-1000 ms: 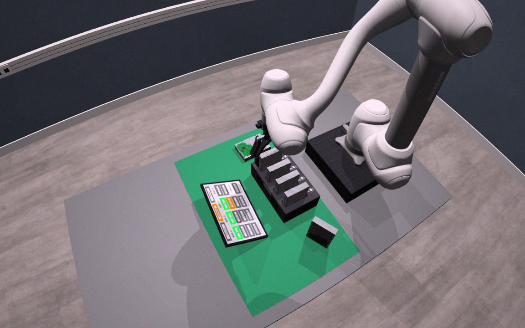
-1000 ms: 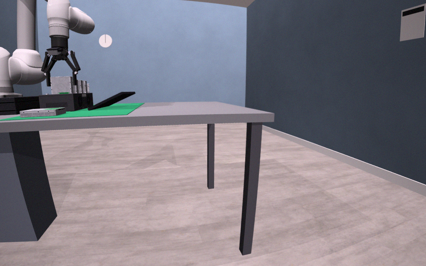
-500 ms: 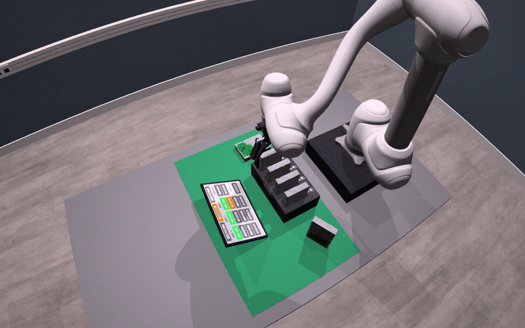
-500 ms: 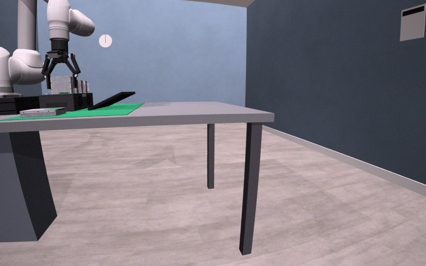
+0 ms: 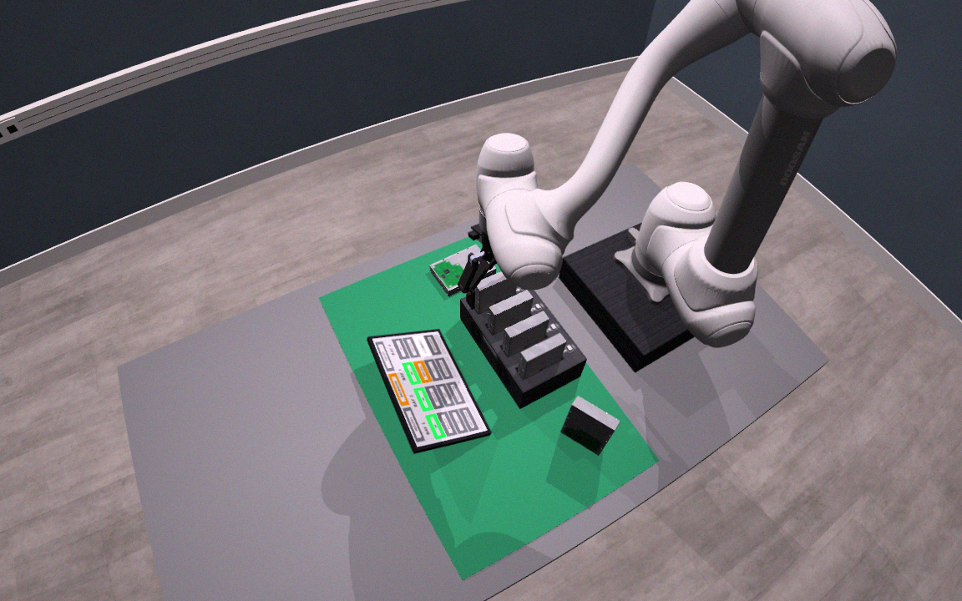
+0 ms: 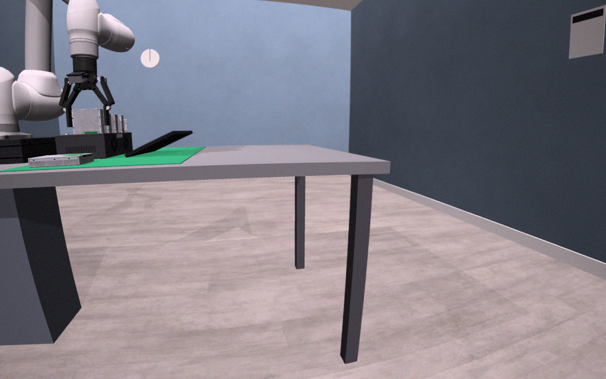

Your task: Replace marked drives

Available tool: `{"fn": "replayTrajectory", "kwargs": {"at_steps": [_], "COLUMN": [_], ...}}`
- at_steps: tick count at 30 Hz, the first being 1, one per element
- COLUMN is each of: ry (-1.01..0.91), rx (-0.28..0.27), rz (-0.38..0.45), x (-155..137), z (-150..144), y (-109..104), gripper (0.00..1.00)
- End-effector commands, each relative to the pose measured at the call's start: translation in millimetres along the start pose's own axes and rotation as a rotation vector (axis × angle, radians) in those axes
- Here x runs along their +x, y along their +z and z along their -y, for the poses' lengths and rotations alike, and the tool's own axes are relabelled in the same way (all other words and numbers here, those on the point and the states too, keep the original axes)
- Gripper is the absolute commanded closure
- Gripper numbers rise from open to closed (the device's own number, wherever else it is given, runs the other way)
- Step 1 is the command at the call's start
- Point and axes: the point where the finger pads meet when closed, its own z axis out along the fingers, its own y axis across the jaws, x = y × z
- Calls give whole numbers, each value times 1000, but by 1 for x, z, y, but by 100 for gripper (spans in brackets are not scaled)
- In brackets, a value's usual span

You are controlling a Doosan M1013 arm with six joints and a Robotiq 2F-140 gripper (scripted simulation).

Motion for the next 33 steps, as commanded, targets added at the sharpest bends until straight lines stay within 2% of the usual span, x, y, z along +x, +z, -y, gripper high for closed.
{"fn": "replayTrajectory", "kwargs": {"at_steps": [1,33], "ry": [0,0], "rx": [1,1], "rz": [0,0], "x": [0,0], "z": [1,1], "y": [-1,-3], "gripper": [27,29]}}
